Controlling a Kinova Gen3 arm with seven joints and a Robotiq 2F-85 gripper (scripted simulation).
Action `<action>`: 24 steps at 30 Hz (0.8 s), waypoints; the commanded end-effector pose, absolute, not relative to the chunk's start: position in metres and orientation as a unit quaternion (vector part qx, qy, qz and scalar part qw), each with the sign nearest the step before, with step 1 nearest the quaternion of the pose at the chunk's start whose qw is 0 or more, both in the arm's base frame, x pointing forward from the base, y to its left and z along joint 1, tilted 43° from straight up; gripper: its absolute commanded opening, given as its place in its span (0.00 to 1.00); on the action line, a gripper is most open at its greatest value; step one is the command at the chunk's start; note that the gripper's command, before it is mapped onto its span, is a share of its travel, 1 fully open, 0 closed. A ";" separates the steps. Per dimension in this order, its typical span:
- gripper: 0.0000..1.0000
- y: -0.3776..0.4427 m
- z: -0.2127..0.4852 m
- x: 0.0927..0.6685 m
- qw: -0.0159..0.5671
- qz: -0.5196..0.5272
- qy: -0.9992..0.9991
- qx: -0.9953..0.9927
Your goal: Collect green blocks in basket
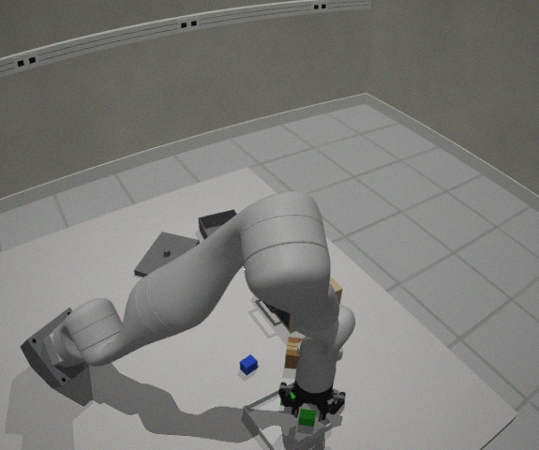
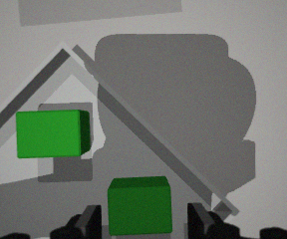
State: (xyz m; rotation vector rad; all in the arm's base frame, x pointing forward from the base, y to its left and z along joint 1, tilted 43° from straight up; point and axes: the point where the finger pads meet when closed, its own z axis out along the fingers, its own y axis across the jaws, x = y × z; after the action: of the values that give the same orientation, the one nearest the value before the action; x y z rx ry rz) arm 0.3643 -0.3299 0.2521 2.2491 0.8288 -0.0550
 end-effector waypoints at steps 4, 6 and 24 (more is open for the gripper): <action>0.57 -0.319 0.264 0.360 0.362 -0.023 0.321 0.875; 0.57 -0.315 0.269 0.359 0.363 -0.023 0.321 0.874; 0.57 -0.273 0.317 0.347 0.362 -0.022 0.321 0.875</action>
State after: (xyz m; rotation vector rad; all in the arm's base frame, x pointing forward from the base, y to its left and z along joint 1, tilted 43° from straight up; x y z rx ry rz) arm 0.3450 -0.2842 0.3053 2.2528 0.8206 -0.0805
